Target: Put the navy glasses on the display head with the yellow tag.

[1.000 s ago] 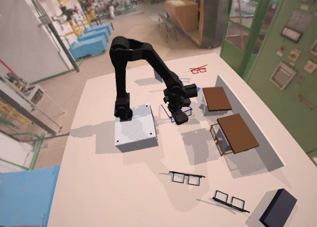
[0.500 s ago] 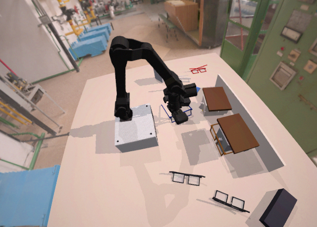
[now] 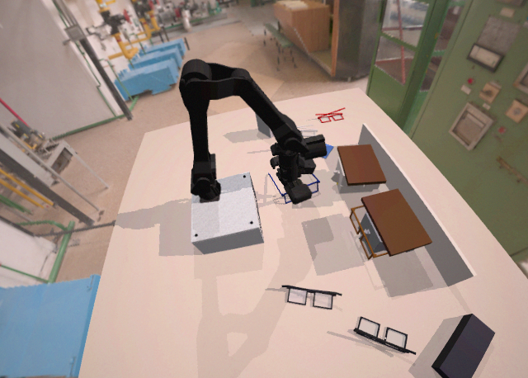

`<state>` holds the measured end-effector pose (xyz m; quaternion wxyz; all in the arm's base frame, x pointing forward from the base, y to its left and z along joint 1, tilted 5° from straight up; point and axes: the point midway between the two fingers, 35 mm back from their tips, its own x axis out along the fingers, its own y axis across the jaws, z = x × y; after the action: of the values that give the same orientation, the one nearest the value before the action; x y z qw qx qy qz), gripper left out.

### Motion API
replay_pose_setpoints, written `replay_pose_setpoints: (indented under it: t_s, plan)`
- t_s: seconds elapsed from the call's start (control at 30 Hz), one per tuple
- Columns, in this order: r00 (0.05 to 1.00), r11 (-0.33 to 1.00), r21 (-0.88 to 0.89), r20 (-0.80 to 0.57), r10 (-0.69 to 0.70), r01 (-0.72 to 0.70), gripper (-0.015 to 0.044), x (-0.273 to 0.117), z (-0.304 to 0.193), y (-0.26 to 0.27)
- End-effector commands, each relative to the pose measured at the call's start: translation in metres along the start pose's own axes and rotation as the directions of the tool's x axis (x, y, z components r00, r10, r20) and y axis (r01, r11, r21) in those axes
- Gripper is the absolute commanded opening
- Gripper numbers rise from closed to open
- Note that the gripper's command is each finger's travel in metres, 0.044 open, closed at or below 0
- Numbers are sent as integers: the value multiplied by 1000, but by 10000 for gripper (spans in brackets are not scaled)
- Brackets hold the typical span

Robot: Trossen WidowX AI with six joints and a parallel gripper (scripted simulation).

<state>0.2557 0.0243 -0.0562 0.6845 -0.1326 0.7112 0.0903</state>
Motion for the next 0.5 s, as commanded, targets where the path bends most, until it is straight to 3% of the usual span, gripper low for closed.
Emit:
replay_pose_setpoints:
  t_s: [0.0, 0.13, 0.3, 0.4, 0.47]
  plan:
    - [1000, 1000, 7, 9, -3, 3, 108, -15, 2, -3]
    - [1000, 1000, 7, 9, -3, 3, 108, -48, 1, -11]
    - [1000, 1000, 7, 9, -4, 3, 108, -50, 1, -11]
    - [1000, 1000, 14, 15, -2, 2, 186, -44, 4, -10]
    - [1000, 1000, 14, 15, -2, 2, 200, -44, 4, -10]
